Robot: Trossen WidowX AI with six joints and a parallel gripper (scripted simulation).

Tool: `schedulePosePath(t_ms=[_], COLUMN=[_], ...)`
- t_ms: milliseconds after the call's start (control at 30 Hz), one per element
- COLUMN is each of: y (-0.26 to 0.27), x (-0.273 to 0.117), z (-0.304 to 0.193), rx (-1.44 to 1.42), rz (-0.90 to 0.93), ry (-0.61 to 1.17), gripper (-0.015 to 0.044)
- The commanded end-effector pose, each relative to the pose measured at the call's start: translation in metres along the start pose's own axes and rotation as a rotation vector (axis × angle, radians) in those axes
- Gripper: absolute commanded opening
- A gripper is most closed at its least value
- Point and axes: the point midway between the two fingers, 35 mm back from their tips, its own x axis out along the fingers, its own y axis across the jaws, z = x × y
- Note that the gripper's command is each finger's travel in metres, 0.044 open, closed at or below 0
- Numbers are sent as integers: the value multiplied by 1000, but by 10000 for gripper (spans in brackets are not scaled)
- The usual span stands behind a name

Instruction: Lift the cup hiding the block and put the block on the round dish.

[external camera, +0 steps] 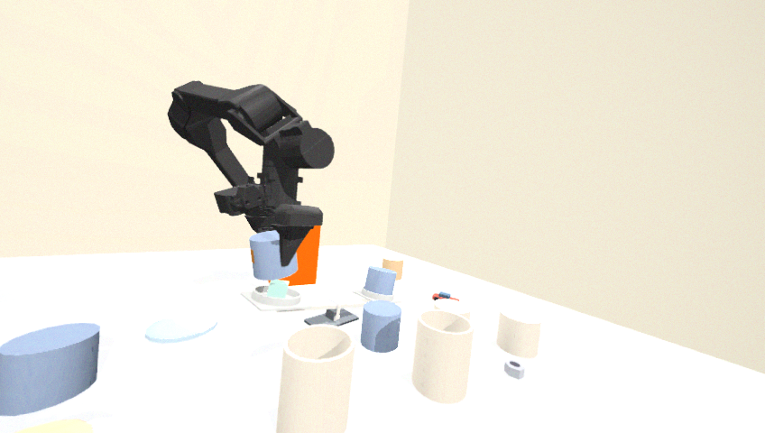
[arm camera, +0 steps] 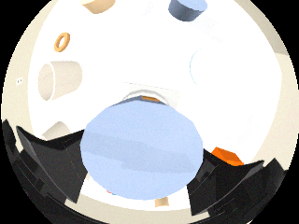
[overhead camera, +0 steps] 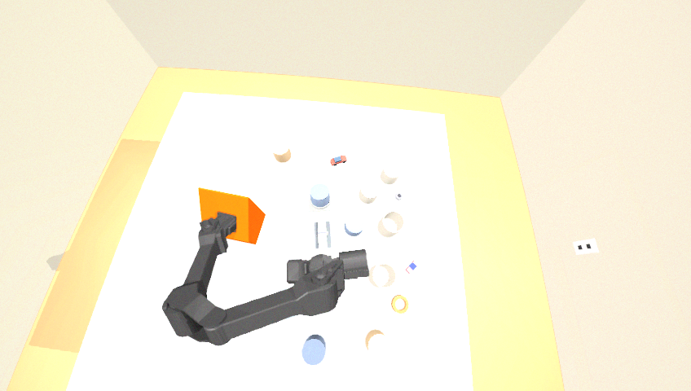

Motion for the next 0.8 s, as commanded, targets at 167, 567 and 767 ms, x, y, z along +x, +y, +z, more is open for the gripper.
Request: schedulePosePath(t_ms=[167,567,767], y=[0,-3,-4], x=[-14,-29,-36], z=[0,0,0], rx=[5,5,5], rz=[8,7,6], ry=[-1,-3,-4], gripper=[0,0,0])
